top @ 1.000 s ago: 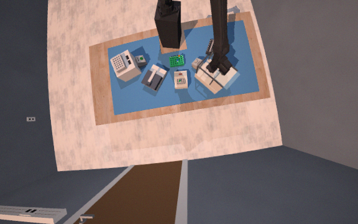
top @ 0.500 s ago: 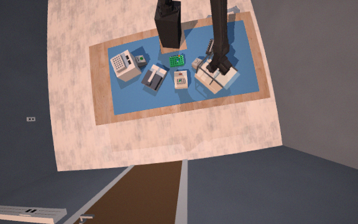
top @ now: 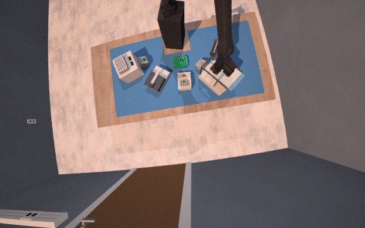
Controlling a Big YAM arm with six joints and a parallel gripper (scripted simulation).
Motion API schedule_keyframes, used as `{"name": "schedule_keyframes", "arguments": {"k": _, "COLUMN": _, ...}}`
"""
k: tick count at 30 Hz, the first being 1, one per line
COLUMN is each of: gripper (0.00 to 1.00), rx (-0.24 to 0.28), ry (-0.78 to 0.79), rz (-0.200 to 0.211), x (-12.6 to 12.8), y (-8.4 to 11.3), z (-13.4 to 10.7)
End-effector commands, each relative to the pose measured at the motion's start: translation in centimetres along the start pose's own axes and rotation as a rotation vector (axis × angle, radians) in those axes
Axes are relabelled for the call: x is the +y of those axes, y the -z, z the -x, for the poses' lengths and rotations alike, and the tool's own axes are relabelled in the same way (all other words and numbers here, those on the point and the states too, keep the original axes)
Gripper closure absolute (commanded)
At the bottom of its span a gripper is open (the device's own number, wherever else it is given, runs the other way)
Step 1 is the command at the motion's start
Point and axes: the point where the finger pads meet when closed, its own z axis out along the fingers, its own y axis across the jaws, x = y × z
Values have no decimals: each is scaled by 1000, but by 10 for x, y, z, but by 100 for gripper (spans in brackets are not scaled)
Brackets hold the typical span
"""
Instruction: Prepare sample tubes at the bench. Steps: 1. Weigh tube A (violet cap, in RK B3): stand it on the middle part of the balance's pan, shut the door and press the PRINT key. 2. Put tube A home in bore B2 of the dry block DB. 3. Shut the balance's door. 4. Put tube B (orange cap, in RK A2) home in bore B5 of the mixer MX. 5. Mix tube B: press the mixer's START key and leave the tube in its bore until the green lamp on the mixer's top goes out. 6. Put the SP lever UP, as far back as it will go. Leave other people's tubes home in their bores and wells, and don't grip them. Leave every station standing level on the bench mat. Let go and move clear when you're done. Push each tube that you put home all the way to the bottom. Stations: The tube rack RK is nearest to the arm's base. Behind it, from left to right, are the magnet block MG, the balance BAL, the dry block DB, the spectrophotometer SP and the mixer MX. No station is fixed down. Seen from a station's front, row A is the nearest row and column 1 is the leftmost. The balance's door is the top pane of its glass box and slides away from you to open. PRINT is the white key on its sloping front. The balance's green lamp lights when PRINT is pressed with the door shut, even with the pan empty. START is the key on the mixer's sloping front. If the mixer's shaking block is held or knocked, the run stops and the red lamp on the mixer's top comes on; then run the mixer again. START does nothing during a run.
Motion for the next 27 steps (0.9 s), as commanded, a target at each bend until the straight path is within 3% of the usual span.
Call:
{"name": "schedule_keyframes", "arguments": {"k": 1, "gripper": 64, "rx": -34, "ry": 2, "rz": -1, "x": 5, "y": -3, "z": 20}}
{"name": "schedule_keyframes", "arguments": {"k": 11, "gripper": 64, "rx": -34, "ry": 2, "rz": -1, "x": 5, "y": -3, "z": 20}}
{"name": "schedule_keyframes", "arguments": {"k": 12, "gripper": 91, "rx": -34, "ry": 2, "rz": -1, "x": 5, "y": -3, "z": 20}}
{"name": "schedule_keyframes", "arguments": {"k": 27, "gripper": 91, "rx": -34, "ry": 2, "rz": -1, "x": 5, "y": -3, "z": 20}}
